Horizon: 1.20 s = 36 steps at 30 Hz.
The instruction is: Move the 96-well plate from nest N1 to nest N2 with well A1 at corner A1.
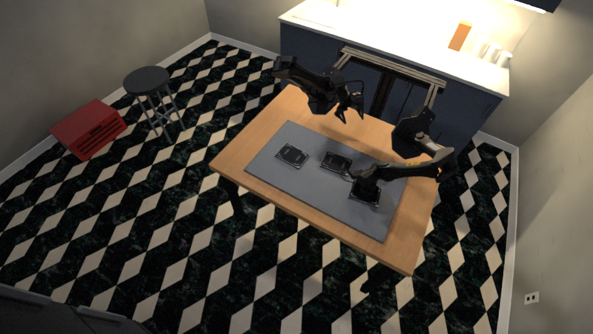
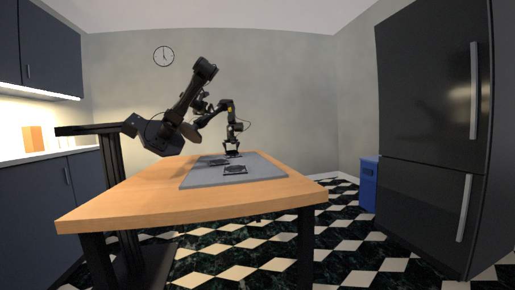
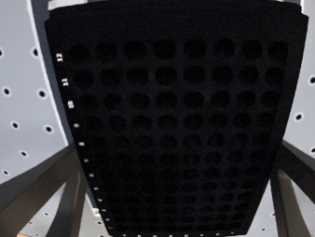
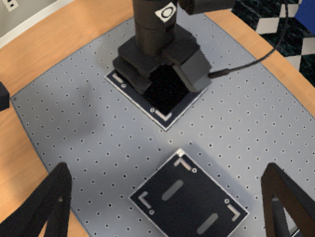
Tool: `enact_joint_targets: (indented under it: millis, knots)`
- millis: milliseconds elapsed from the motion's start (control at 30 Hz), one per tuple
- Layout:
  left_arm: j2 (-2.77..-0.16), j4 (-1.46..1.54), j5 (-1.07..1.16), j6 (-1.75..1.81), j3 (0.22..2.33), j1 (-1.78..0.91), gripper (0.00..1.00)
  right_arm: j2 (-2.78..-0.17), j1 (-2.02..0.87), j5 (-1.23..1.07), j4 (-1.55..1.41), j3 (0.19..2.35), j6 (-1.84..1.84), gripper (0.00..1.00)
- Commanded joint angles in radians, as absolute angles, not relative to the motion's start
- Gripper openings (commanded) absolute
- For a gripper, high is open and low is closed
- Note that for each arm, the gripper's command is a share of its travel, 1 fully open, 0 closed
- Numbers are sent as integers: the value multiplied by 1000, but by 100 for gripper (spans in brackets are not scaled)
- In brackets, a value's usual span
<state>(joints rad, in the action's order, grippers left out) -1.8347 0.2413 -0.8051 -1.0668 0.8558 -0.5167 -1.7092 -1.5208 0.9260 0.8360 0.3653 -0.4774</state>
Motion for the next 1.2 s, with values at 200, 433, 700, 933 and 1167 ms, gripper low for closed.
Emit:
enact_joint_targets:
  millis: [200,433,700,933,1167]
  knots:
    - [-1831,237,-789,-1076,839,-527,80,-1718,-1530,924,842,358,-484,100]
    - [-1830,237,-798,-1071,850,-527,80,-1718,-1530,924,842,358,-484,100]
    - [-1828,214,-801,-1082,870,-514,80,-1718,-1530,924,842,358,-484,100]
    - [-1864,136,-781,-1129,840,-483,80,-1718,-1530,924,842,358,-484,100]
    - [-1907,89,-772,-1161,838,-445,80,-1718,-1530,924,842,358,-484,100]
